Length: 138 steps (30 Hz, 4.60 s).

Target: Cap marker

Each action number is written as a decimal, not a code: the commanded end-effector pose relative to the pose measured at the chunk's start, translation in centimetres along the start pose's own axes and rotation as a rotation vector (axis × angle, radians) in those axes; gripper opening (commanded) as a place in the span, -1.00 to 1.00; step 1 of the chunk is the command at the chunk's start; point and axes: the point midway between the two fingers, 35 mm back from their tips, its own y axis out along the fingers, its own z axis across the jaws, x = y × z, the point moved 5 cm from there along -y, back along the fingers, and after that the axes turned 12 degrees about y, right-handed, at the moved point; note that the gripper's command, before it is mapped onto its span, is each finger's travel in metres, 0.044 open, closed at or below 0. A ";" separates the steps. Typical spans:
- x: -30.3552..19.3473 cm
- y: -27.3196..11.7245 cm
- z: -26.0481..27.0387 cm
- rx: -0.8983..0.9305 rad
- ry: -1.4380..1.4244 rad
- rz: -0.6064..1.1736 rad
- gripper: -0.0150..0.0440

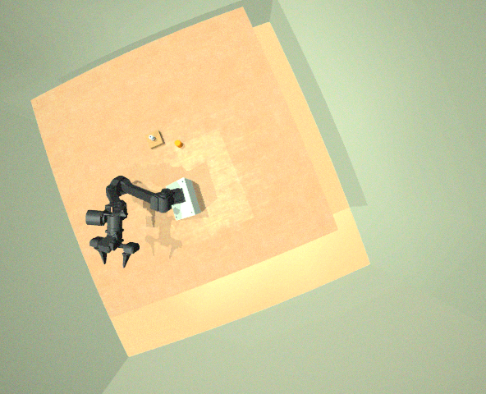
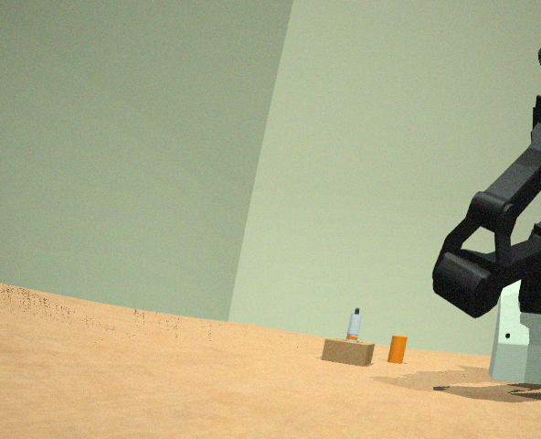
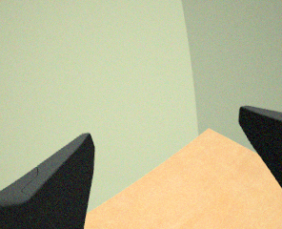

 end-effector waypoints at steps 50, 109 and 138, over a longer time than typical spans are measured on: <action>-13.7 -41.8 15.6 2.471 -1.637 -1.107 0.37; -34.1 -42.8 1.7 2.622 -2.703 -0.377 0.37; -35.8 -42.6 1.3 2.622 -2.705 -0.374 -0.37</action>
